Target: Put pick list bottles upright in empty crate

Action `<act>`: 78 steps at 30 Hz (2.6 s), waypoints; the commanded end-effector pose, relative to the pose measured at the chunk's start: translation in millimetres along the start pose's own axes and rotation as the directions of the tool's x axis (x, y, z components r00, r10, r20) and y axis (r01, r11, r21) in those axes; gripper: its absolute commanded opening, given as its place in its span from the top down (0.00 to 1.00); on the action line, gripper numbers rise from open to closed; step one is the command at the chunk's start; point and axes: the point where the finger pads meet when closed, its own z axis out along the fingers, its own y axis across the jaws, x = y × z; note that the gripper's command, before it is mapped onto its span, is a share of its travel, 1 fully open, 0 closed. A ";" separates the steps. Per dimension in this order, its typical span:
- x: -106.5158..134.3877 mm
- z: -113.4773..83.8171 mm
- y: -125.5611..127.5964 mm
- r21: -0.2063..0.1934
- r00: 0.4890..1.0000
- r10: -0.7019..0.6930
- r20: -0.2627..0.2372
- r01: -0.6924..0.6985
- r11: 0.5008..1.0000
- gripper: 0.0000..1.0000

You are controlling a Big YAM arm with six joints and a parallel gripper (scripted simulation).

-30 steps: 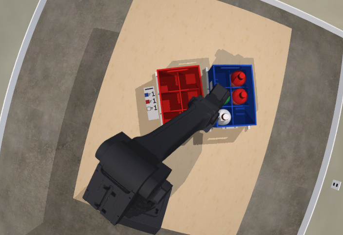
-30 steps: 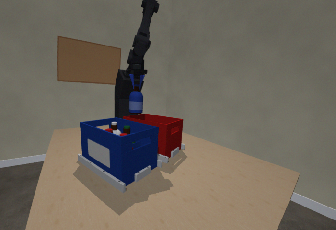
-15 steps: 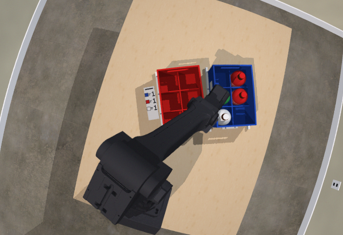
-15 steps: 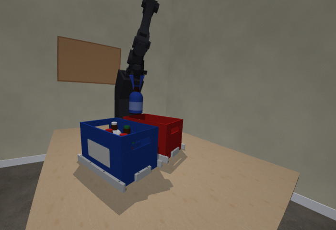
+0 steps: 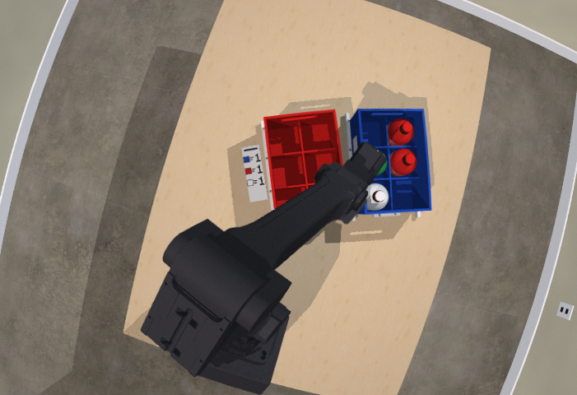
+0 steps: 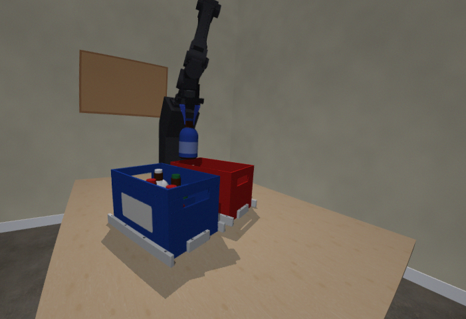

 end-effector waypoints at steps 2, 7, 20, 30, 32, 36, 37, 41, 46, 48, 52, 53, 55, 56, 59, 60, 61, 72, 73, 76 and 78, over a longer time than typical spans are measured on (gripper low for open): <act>-24.5 -8.6 5.5 -0.005 0.999 -0.004 0.054 0.004 1.000 1.00; -25.9 -10.2 5.9 -0.005 0.998 -0.004 0.058 0.004 1.000 1.00; -26.3 -7.8 6.1 -0.004 0.999 -0.002 0.045 0.002 1.000 1.00; -30.4 -10.0 7.0 -0.003 0.999 -0.001 0.041 0.001 1.000 1.00; -31.5 -10.3 7.3 -0.003 0.999 -0.001 0.040 0.001 1.000 1.00; -33.7 -10.1 7.3 -0.003 0.999 0.000 0.039 0.000 1.000 1.00; -33.7 -10.1 7.3 -0.003 0.999 0.000 0.039 0.000 1.000 1.00; -37.0 -13.1 8.6 -0.005 0.999 -0.003 0.051 0.003 1.000 1.00; -36.5 -12.9 8.2 -0.004 0.999 -0.002 0.047 0.002 1.000 1.00; -37.0 -13.0 8.2 -0.004 0.999 -0.002 0.049 0.002 1.000 1.00; -37.1 -13.0 8.2 -0.004 0.999 -0.002 0.049 0.002 1.000 1.00; -37.0 -13.0 8.2 -0.004 0.999 -0.002 0.048 0.002 1.000 1.00; -37.0 -13.0 8.2 -0.004 0.999 -0.002 0.048 0.002 1.000 1.00; -37.6 -13.0 8.2 -0.004 0.999 -0.002 0.050 0.003 1.000 1.00; -37.2 -12.8 8.1 -0.004 0.999 -0.002 0.048 0.002 1.000 1.00; -37.1 -12.8 8.0 -0.004 0.999 -0.002 0.047 0.002 1.000 1.00; -37.0 -12.7 8.0 -0.003 0.999 -0.002 0.046 0.002 1.000 1.00; -37.0 -11.4 7.5 -0.003 0.999 -0.001 0.041 0.001 1.000 1.00; -38.8 -11.3 7.7 -0.003 0.999 -0.002 0.048 0.002 1.000 1.00; -38.7 -11.2 7.5 -0.003 0.999 -0.002 0.047 0.002 1.000 1.00; -39.0 -11.6 7.5 -0.003 0.999 -0.002 0.049 0.002 1.000 1.00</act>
